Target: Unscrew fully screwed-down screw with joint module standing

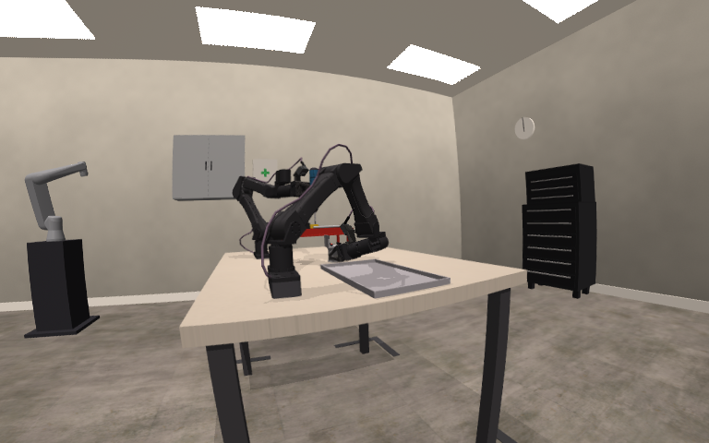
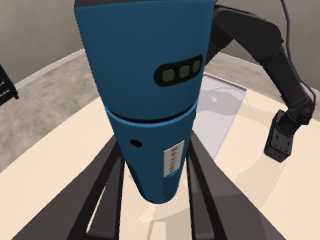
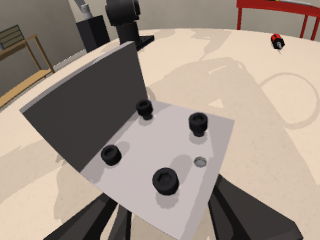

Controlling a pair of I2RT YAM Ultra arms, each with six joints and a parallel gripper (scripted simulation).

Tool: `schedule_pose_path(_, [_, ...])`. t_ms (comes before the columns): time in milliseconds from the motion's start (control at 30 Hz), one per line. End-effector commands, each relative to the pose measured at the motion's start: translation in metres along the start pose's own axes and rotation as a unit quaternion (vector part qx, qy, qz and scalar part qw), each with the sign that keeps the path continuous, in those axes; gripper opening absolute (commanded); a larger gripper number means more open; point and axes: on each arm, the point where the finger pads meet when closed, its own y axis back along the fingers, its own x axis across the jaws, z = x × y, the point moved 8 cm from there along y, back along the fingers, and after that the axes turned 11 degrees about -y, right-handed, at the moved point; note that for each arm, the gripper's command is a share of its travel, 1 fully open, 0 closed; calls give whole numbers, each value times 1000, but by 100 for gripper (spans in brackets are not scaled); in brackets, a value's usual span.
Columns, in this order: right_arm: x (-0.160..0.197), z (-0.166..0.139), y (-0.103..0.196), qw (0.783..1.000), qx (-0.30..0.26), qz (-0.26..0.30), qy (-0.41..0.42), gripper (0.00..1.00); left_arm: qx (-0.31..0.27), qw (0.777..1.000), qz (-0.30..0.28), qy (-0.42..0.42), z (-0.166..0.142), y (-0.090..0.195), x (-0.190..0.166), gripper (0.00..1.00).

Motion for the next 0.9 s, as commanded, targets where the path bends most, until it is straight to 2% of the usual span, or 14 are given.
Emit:
schedule_pose_path(0, [-4,11,-2,1000,-14,7,13,59,-77,997,14,6,38,1,8,42])
schedule_pose_path(867, [-4,11,-2,1000,-14,7,13,59,-70,997,13,5,34,-25,8,42])
